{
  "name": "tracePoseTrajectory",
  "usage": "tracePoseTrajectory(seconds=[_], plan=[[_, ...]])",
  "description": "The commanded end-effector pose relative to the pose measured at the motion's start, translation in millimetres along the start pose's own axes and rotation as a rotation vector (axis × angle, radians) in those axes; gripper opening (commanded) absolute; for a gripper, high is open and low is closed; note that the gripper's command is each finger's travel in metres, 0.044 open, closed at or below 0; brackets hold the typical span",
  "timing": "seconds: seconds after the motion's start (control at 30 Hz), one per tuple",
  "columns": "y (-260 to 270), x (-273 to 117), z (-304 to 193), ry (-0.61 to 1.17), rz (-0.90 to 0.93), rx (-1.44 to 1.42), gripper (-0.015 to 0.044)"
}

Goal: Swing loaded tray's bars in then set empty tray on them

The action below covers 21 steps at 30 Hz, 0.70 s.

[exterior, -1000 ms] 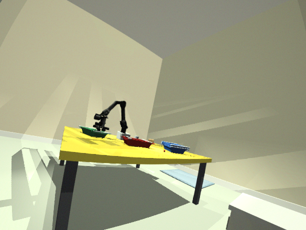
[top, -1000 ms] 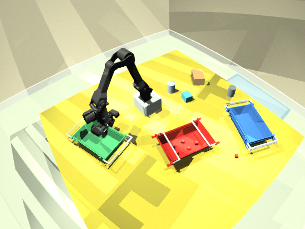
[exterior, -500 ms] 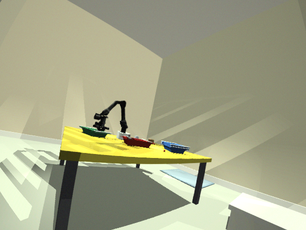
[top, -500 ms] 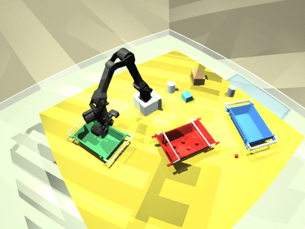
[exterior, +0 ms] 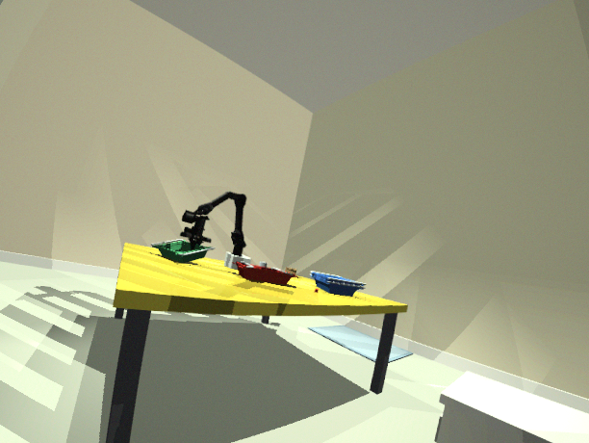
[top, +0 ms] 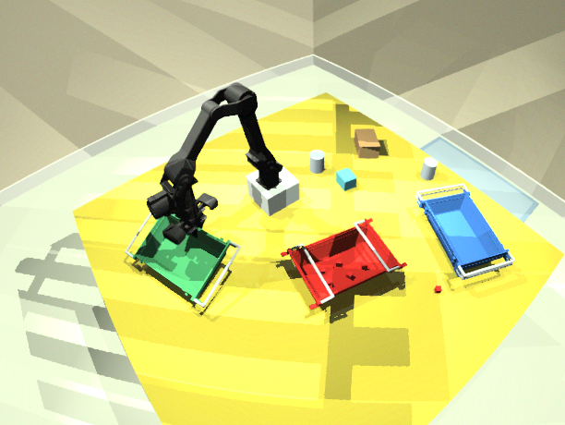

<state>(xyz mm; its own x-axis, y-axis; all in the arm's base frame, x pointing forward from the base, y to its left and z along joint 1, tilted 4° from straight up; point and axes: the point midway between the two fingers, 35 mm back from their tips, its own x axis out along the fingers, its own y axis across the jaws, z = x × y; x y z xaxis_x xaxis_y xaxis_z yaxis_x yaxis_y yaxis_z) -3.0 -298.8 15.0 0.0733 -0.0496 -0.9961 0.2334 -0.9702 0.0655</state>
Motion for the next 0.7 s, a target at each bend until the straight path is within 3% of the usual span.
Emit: tracePoseTrajectory(seconds=[0.0,0.67], plan=[[-4.6,-30.0,0.0,-0.002,-0.011,0.000,0.0000],[-1.2,-40.8,0.8,-0.002,-0.011,0.000,0.0000]])
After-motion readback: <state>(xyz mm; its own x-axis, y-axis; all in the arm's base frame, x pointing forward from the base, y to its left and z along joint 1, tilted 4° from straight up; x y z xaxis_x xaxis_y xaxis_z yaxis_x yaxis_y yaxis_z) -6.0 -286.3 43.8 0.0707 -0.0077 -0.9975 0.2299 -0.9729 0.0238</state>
